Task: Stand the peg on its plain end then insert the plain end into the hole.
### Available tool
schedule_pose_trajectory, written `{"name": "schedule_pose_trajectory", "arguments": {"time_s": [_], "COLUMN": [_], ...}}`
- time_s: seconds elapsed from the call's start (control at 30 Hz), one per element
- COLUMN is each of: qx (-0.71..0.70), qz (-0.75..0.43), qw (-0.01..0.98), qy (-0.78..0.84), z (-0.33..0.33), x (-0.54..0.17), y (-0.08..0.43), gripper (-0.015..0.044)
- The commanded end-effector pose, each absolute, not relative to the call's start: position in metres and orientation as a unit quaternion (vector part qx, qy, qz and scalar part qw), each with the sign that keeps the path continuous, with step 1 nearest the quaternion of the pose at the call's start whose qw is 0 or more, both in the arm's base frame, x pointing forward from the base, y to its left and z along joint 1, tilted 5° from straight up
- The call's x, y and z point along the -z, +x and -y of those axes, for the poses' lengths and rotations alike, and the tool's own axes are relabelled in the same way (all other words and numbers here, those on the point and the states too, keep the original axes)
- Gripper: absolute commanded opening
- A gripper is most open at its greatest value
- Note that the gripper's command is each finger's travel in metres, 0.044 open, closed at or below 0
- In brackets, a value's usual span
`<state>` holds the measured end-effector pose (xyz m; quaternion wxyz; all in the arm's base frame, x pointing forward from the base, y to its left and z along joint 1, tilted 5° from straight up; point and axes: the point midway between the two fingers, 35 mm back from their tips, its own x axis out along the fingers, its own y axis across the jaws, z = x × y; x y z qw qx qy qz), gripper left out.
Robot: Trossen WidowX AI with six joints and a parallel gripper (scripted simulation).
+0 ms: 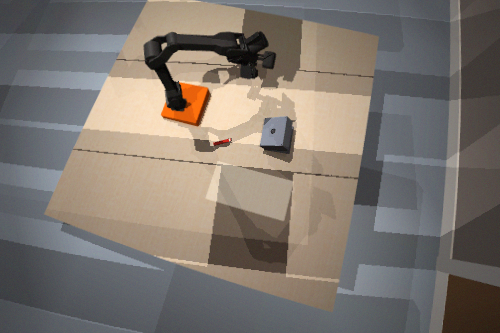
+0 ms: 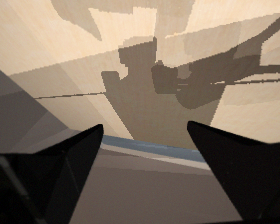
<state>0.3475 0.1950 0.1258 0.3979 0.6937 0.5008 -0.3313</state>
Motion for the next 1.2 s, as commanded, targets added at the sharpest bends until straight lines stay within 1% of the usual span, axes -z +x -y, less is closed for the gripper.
{"name": "schedule_pose_trajectory", "arguments": {"time_s": [0.0,0.2,0.4,0.8,1.0,1.17], "qx": [0.389,0.463,0.533,0.656,0.706,0.711], "qz": [-0.454,-0.39,-0.325,-0.201,-0.145,-0.14], "qw": [0.383,0.352,0.315,0.223,0.171,0.166], "qy": [0.704,0.714,0.715,0.693,0.671,0.669], "z": [-0.15,-0.088,-0.029,0.074,0.115,0.119], "x": [-0.114,-0.101,-0.089,-0.072,-0.067,-0.067], "y": [0.355,0.357,0.348,0.302,0.269,0.265], "gripper": [0.044,0.044,0.044,0.044,0.044,0.044]}}
